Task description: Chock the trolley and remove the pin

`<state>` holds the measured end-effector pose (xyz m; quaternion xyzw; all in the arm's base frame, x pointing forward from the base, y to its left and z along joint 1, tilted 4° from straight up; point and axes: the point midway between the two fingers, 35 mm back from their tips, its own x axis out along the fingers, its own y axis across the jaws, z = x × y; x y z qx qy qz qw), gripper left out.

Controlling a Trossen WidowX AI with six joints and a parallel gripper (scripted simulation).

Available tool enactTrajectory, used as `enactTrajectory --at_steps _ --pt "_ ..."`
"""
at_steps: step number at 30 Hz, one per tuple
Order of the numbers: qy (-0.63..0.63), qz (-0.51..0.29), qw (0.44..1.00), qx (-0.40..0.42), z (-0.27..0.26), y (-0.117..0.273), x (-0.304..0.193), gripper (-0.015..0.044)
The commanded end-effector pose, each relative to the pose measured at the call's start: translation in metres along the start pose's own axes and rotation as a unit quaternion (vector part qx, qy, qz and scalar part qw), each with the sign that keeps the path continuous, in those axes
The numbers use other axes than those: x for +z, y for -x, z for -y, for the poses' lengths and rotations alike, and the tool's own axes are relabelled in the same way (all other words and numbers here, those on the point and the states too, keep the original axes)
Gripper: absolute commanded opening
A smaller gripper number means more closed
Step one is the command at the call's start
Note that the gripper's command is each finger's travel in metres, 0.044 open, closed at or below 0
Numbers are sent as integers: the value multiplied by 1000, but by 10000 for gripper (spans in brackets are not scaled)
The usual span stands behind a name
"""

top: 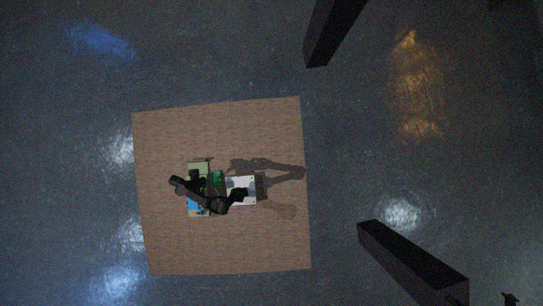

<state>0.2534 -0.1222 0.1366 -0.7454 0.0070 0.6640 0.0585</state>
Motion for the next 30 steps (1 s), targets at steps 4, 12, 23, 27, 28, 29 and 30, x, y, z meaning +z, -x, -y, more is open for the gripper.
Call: enactTrajectory --at_steps 4,12,23,27,28,29,30 --pt "107 -31 994 -9 28 13 -14 190" --pt "323 -43 945 -35 81 18 -31 190" --pt "638 -60 765 -67 162 26 -39 190" --pt "698 -66 709 -74 180 27 -37 190" --pt "698 -66 709 -74 180 27 -37 190" --pt "698 -66 709 -74 180 27 -37 190" --pt "698 -66 709 -74 180 27 -37 190"
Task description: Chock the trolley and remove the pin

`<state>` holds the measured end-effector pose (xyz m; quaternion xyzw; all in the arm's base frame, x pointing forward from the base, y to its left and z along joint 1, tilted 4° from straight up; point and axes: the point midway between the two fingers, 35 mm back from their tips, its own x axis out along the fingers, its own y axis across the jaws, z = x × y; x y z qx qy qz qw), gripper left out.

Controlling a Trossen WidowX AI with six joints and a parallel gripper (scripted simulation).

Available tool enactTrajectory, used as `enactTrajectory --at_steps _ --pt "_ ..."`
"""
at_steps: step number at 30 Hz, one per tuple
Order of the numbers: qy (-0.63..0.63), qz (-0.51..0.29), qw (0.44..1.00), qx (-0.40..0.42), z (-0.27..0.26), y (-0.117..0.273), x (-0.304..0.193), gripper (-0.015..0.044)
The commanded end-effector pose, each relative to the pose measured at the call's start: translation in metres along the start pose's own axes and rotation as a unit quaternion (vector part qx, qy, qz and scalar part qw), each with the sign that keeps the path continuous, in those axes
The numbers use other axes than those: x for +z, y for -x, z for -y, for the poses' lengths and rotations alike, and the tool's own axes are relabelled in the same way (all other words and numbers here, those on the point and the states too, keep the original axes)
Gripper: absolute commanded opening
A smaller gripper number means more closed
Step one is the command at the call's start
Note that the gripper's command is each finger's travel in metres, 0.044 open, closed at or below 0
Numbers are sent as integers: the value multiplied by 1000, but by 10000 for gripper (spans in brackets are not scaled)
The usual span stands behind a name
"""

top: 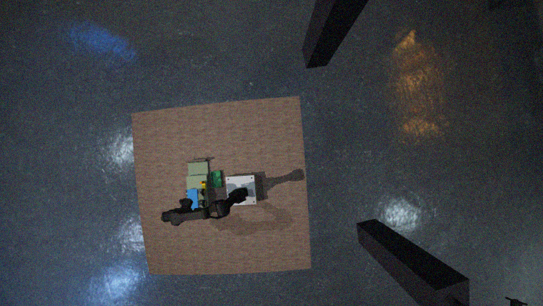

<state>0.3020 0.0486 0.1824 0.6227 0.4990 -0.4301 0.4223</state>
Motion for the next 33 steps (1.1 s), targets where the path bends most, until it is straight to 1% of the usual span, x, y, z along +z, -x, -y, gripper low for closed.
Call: enactTrajectory --at_steps 1,33 --pt "18 -2 1000 -5 0 -1 -3 190" --pt "18 -2 1000 -5 0 -39 -3 190"
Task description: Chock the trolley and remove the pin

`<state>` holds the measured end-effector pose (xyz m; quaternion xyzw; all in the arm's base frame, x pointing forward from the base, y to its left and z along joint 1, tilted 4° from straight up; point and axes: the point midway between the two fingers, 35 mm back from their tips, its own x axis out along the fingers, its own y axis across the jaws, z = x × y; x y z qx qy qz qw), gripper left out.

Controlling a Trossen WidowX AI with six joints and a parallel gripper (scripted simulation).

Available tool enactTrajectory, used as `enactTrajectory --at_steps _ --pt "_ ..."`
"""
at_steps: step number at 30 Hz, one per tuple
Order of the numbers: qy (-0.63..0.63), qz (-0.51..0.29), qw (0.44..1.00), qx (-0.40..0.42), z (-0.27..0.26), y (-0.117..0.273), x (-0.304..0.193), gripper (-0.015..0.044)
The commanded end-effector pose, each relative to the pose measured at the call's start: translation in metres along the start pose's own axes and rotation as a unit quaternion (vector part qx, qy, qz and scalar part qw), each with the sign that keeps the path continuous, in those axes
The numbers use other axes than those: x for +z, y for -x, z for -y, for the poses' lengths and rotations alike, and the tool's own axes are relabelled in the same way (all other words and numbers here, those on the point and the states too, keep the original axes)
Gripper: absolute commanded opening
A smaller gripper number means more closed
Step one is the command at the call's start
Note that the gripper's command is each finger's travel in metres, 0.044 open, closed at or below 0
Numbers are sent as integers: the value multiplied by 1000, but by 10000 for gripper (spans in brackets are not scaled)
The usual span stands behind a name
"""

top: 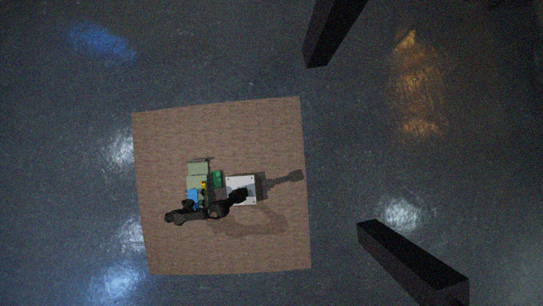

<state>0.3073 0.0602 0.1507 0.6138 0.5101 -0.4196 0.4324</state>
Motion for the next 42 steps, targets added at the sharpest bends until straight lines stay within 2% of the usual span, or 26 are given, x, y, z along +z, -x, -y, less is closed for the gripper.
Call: enactTrajectory --at_steps 1,25,30,39,42 --pt "-2 0 1000 -2 0 -7 0 190" --pt "-2 0 1000 -2 1 -37 0 190" --pt "0 -2 1000 -1 1 -34 -1 59" --pt "0 -2 1000 -1 1 -34 -1 0" --pt "-1 -2 1000 -1 1 -32 -1 0"
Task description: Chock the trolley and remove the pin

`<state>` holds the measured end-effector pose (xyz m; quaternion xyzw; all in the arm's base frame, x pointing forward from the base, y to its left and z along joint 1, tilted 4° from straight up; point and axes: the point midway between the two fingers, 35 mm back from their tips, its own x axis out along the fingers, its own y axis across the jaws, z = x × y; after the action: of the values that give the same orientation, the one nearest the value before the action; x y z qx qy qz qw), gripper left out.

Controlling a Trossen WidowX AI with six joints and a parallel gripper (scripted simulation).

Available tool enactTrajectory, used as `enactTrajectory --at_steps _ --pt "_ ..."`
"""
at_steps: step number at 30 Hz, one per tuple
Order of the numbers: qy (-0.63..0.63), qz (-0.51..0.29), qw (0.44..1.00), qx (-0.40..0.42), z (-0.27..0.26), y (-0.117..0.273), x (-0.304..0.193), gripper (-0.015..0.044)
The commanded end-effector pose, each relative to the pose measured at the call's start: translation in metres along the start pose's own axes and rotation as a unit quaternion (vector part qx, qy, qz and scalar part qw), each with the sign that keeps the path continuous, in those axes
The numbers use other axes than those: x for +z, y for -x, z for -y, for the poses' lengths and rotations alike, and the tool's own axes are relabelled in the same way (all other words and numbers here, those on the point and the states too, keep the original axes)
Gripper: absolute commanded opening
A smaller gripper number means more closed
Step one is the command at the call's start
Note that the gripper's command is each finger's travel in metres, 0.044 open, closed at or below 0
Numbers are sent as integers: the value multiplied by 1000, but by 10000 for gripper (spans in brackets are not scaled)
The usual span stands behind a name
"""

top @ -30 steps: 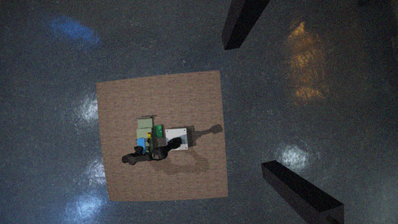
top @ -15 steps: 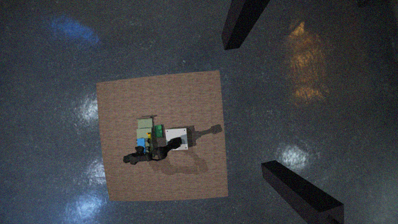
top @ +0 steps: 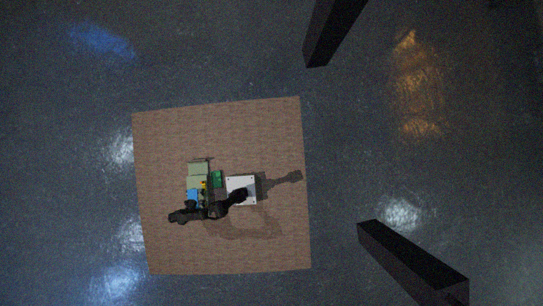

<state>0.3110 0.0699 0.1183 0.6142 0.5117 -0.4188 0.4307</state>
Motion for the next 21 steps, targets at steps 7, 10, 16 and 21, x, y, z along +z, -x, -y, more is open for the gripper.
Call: enactTrajectory --at_steps 7,10,16,21 --pt "-2 2 1000 -1 1 7 -1 0" --pt "-2 2 1000 -1 1 9 -1 0" --pt "-2 2 1000 -1 1 12 -2 0" --pt "-2 2 1000 -1 1 15 -2 0"
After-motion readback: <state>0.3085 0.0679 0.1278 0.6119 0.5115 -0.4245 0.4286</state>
